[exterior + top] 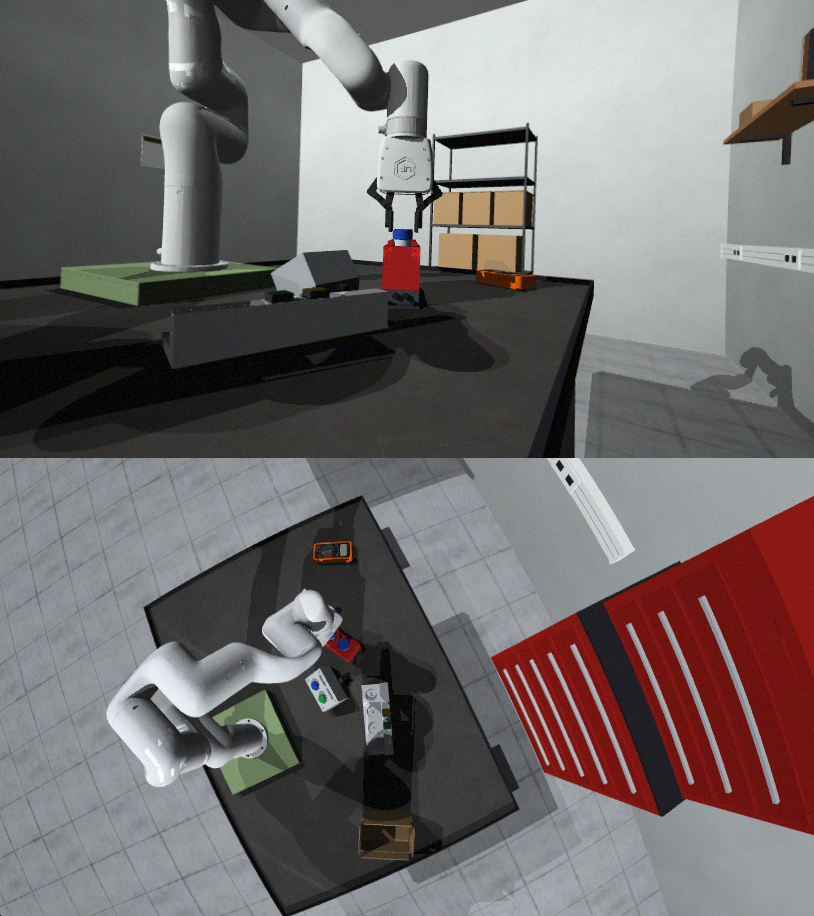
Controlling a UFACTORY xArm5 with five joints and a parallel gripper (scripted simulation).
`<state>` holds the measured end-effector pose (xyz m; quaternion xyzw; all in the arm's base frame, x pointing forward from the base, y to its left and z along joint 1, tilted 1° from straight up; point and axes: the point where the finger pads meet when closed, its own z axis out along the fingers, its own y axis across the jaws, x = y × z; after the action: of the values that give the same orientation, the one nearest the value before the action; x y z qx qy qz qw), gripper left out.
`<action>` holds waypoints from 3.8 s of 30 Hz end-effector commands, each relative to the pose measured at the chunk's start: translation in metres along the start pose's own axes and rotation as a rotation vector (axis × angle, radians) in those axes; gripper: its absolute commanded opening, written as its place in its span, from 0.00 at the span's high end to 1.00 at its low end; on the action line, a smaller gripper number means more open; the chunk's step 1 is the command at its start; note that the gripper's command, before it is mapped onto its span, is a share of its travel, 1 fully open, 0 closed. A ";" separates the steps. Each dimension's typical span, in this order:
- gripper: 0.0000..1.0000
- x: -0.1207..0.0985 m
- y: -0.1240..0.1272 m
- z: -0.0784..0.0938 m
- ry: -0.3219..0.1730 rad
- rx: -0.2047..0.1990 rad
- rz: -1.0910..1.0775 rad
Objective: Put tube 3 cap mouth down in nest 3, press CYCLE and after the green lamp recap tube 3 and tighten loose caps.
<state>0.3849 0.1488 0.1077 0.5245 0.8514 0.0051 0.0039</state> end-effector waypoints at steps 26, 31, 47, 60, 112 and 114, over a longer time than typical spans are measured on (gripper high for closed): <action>1.00 0.000 0.001 -0.034 -0.008 -0.003 0.001; 1.00 -0.007 -0.003 -0.037 -0.008 -0.002 -0.083; 1.00 -0.074 -0.041 -0.038 -0.009 0.001 -0.696; 1.00 -0.154 -0.087 -0.038 -0.009 0.001 -0.696; 1.00 -0.266 -0.150 0.061 -0.010 0.002 -0.696; 1.00 -0.266 -0.150 0.066 -0.010 0.002 -0.696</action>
<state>0.3678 -0.1542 0.0552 0.2026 0.9792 -0.0012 0.0061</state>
